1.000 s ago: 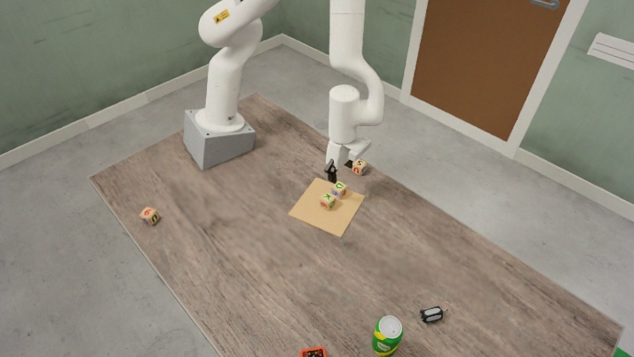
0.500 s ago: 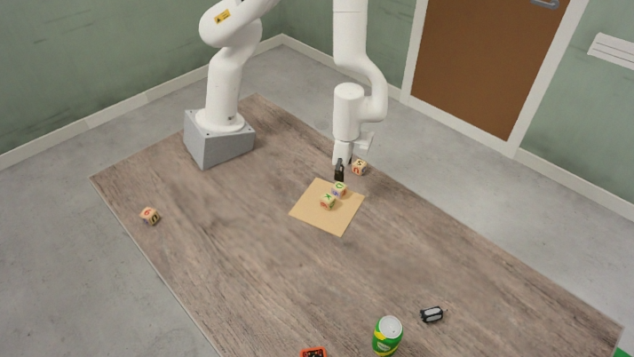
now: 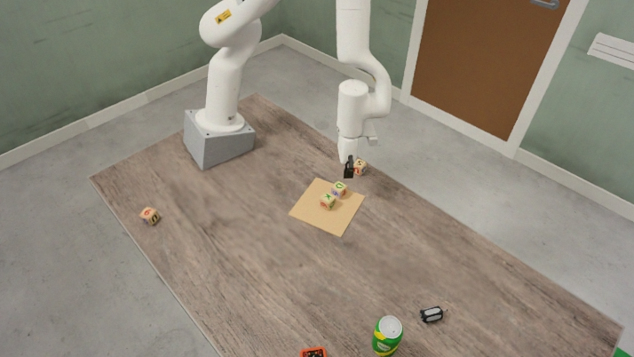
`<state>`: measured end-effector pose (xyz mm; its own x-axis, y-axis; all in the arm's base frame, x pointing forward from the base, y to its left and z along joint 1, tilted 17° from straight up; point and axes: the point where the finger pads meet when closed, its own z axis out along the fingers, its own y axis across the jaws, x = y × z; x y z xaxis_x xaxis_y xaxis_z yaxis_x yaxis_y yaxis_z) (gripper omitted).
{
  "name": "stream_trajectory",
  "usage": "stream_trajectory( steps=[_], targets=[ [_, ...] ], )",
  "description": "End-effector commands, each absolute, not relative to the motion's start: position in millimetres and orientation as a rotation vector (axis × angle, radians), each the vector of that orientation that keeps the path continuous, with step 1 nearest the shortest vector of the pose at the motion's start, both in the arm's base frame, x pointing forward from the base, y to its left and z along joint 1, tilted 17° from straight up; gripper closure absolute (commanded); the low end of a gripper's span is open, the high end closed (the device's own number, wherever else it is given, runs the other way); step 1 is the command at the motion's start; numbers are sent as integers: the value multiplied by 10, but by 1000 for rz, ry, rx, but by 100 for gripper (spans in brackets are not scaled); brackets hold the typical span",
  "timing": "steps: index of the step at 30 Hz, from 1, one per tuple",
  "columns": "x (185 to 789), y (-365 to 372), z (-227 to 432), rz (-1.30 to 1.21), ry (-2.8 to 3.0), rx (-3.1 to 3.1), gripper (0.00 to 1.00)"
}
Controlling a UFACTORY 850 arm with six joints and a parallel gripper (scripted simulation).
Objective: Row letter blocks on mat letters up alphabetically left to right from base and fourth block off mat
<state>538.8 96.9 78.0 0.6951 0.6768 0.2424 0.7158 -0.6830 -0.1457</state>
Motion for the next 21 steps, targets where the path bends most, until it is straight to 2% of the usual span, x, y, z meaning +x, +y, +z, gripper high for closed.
stream_trajectory(
  steps=[1,21],
  targets=[
    [5395,1025,808,-300,-1299,-2596,0],
    [5370,1276,891,-389,-2031,-2155,0]
  ],
)
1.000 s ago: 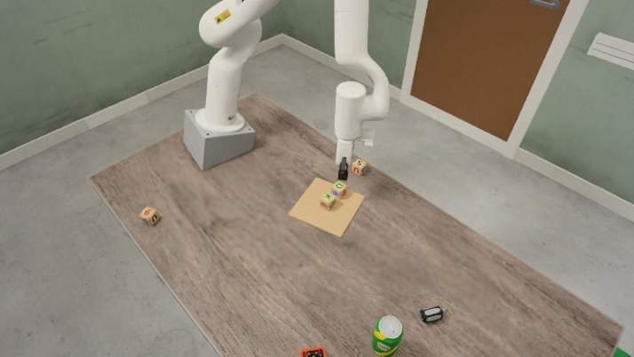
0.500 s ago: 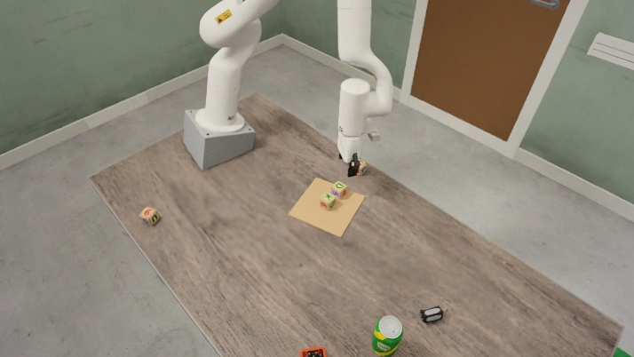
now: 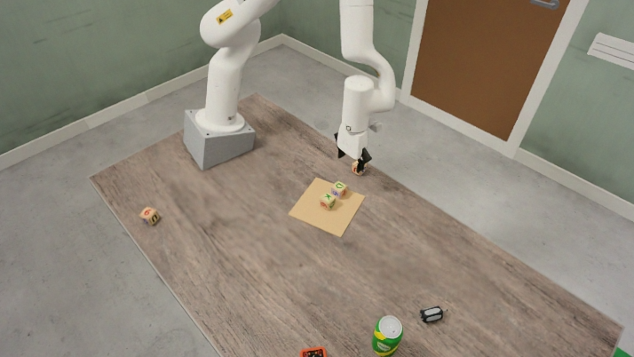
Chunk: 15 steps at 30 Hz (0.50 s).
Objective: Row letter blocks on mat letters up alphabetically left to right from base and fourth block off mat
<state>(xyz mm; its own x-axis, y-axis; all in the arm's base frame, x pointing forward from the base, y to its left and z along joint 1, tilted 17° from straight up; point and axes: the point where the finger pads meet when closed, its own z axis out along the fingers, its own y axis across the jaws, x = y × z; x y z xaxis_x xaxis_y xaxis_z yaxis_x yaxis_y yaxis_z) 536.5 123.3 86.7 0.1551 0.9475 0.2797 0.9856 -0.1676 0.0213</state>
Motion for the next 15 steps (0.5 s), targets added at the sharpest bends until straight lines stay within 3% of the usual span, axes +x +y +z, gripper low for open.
stream_trajectory(
  steps=[1,15],
  targets=[
    [5368,1289,895,-392,-2066,-2127,0],
    [5344,1462,953,-437,-2489,-1701,0]
  ],
)
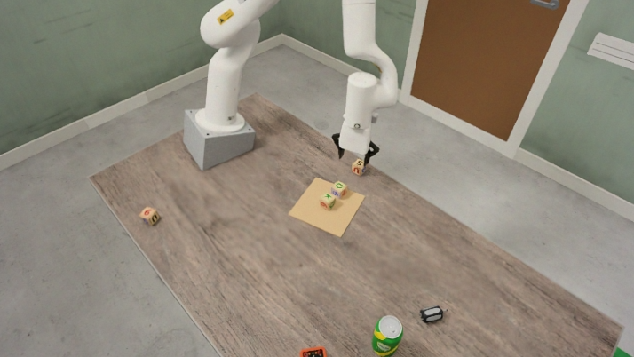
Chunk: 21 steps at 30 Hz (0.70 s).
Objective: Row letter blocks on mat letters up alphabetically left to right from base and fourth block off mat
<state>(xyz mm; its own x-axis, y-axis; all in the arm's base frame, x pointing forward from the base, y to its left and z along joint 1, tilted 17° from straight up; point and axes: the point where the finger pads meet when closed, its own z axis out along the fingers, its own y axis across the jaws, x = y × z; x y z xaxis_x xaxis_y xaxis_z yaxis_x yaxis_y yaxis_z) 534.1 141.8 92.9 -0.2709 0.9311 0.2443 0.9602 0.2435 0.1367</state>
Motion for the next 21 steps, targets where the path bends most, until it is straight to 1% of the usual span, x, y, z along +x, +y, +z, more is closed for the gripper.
stream_trajectory(
  steps=[1,5,6,21],
  targets=[
    [5341,1475,957,-440,-2518,-1665,0],
    [5337,1501,966,-445,-2574,-1592,0],
    [5331,1539,978,-452,-2652,-1483,0],
    [5297,1712,1036,-474,-2951,-939,0]
  ],
)
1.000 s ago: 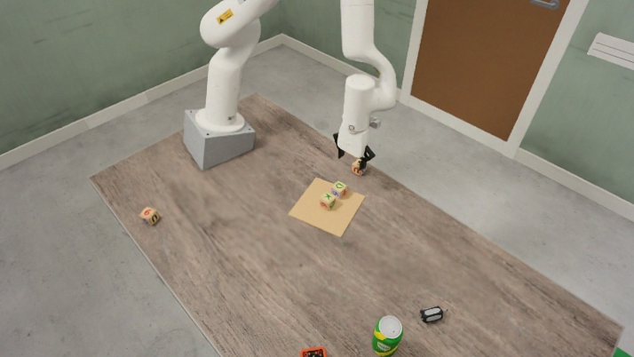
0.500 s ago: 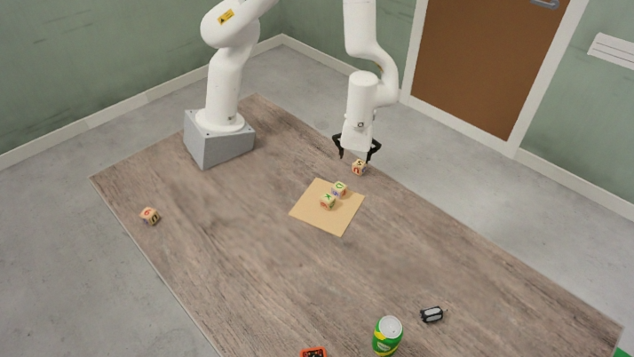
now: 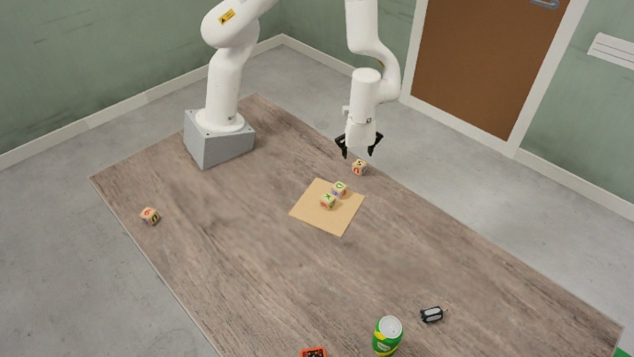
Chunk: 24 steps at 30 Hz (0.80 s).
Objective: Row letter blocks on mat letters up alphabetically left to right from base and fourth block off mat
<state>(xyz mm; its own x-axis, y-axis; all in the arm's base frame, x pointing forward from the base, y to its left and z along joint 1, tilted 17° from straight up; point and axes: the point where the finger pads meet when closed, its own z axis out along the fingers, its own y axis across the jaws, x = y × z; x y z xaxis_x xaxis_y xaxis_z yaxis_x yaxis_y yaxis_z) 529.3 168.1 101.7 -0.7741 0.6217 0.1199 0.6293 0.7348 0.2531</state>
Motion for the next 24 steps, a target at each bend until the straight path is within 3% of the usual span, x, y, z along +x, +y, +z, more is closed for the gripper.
stream_trajectory(
  steps=[1,24],
  targets=[
    [5297,1712,1036,-474,-2951,-939,0],
    [5231,1985,1128,-472,-3194,38,0]
  ],
)
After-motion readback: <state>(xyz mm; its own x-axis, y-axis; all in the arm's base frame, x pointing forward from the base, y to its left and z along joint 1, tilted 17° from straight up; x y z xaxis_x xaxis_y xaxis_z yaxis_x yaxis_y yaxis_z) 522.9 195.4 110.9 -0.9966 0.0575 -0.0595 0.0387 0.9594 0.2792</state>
